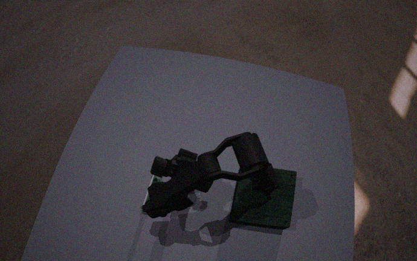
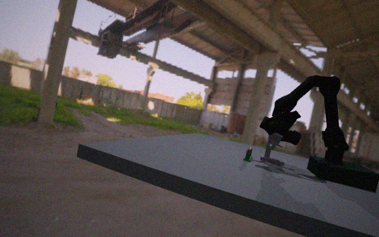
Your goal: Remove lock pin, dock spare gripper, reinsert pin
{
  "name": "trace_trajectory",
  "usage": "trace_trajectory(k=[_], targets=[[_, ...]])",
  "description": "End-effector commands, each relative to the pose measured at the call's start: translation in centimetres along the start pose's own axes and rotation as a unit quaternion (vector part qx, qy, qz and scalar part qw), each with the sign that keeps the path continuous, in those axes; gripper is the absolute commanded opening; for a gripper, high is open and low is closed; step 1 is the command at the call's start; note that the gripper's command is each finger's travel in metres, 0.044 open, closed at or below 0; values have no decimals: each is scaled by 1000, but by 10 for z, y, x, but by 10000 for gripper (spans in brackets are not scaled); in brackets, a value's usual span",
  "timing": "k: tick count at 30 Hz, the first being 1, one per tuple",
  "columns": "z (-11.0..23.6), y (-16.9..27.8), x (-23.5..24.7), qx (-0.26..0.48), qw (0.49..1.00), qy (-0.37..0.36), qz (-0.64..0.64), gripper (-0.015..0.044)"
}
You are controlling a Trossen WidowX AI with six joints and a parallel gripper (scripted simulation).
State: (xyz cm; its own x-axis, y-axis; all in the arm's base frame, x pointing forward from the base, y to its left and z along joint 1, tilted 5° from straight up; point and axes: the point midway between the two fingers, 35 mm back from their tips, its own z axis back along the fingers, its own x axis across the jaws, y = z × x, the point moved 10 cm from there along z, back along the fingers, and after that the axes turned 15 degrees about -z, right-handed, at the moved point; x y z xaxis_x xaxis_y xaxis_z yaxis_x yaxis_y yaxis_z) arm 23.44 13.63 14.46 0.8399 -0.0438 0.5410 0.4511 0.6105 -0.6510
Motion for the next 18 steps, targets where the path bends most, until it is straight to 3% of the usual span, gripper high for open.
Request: trace_trajectory(k=[1, 16, 18], targets=[[0, 0, 0, 0, 1000, 0, 0, 26], [0, 0, 0, 0, 1000, 0, 0, 420], [0, 0, 0, 0, 1000, 0, 0, 440]])
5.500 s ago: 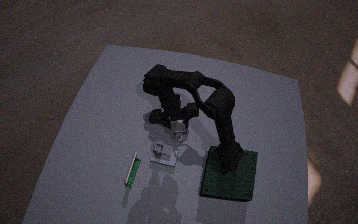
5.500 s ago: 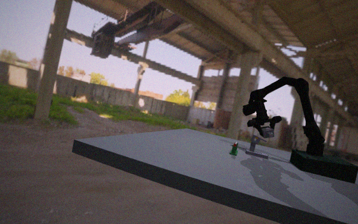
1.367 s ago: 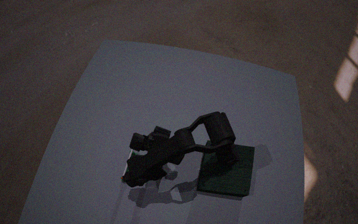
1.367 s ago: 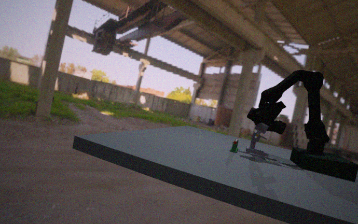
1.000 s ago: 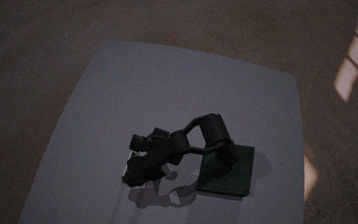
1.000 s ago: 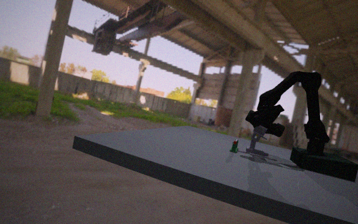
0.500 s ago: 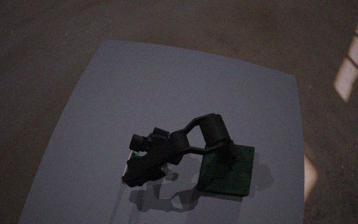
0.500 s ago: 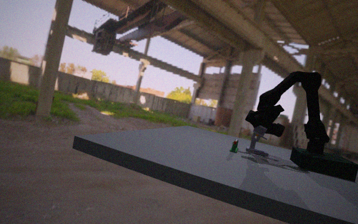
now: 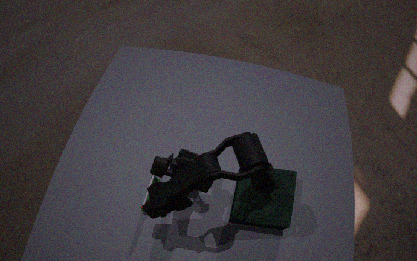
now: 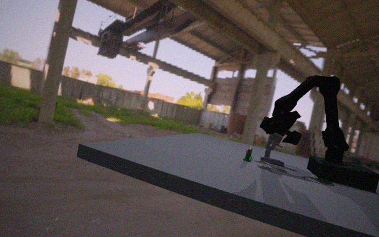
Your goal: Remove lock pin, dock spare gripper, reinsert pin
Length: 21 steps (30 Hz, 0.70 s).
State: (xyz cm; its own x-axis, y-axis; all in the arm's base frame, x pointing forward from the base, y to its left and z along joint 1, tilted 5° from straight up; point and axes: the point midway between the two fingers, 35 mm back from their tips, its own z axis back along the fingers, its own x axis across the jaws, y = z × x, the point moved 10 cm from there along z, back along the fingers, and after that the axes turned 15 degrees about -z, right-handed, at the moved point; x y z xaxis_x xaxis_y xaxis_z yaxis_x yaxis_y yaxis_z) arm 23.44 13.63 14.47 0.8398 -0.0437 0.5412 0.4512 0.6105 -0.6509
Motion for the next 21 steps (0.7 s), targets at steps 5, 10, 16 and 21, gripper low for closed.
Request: trace_trajectory(k=[5, 10, 16, 21], targets=[[4, -7, 2, 0, 1000, 0, 0, 440], [11, -18, 4, -2, 1000, 0, 6, 440], [18, -31, 7, -3, 1000, -1, 12, 440], [23, -41, 9, -5, 1000, -2, 17, 440]])
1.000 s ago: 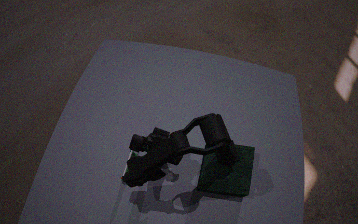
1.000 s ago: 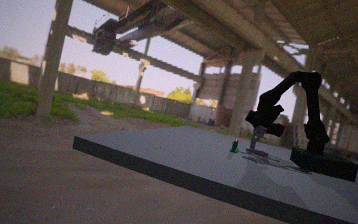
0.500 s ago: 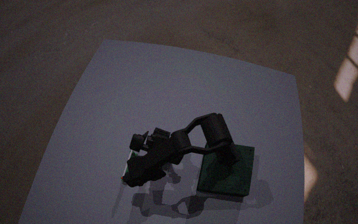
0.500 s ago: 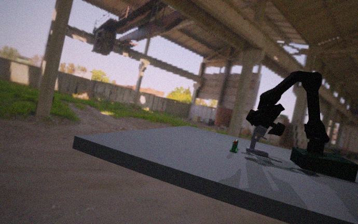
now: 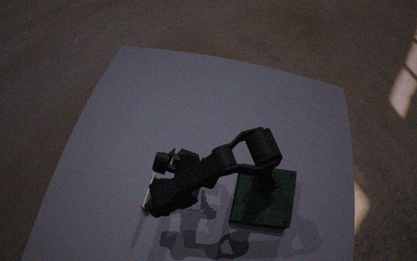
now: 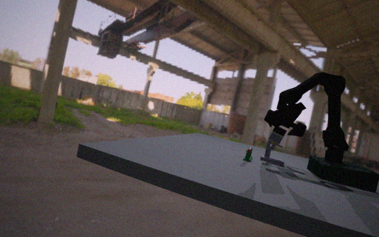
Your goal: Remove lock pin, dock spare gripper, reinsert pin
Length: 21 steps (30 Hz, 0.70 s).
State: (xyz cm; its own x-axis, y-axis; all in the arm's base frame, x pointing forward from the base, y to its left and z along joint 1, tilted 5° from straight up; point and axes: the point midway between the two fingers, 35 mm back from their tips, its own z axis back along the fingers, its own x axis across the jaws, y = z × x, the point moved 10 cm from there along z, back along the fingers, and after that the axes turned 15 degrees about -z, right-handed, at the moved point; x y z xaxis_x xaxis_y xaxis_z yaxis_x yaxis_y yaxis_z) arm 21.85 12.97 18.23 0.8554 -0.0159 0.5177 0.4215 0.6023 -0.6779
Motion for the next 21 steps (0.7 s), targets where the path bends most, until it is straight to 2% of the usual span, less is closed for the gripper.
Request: trace_trajectory(k=[1, 21], targets=[[5, -8, 2, 0, 1000, 0, -1, 440], [20, -47, 9, 17, 1000, -10, 11, 440]])
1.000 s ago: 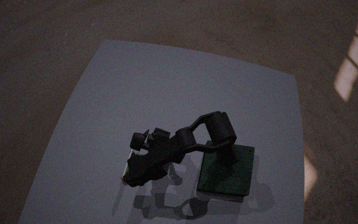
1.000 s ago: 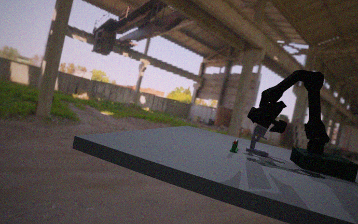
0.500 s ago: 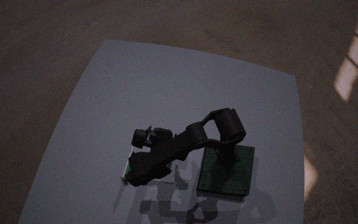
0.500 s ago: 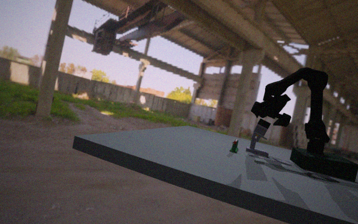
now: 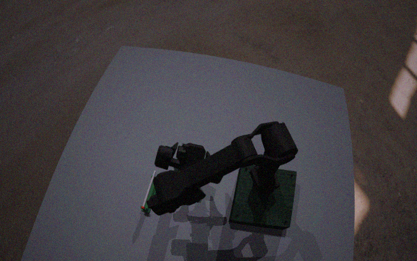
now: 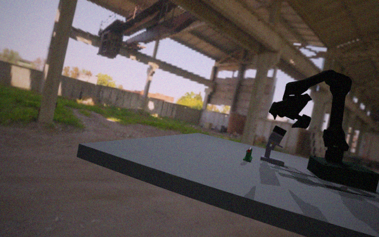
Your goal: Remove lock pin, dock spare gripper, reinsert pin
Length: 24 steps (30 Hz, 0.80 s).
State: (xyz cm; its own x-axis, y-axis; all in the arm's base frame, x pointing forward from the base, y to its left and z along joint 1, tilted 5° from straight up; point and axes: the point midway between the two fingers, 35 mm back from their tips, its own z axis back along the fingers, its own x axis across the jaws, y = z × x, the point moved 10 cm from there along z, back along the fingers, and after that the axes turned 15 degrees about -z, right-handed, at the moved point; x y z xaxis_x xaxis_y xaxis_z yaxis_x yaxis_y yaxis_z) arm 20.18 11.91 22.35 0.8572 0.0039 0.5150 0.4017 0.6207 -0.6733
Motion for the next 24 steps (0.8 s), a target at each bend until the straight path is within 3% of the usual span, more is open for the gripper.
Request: trace_trajectory(k=[1, 24], targets=[[3, -8, 3, 8, 1000, -5, 4, 440], [13, -42, 10, 47, 999, -23, 0, 440]])
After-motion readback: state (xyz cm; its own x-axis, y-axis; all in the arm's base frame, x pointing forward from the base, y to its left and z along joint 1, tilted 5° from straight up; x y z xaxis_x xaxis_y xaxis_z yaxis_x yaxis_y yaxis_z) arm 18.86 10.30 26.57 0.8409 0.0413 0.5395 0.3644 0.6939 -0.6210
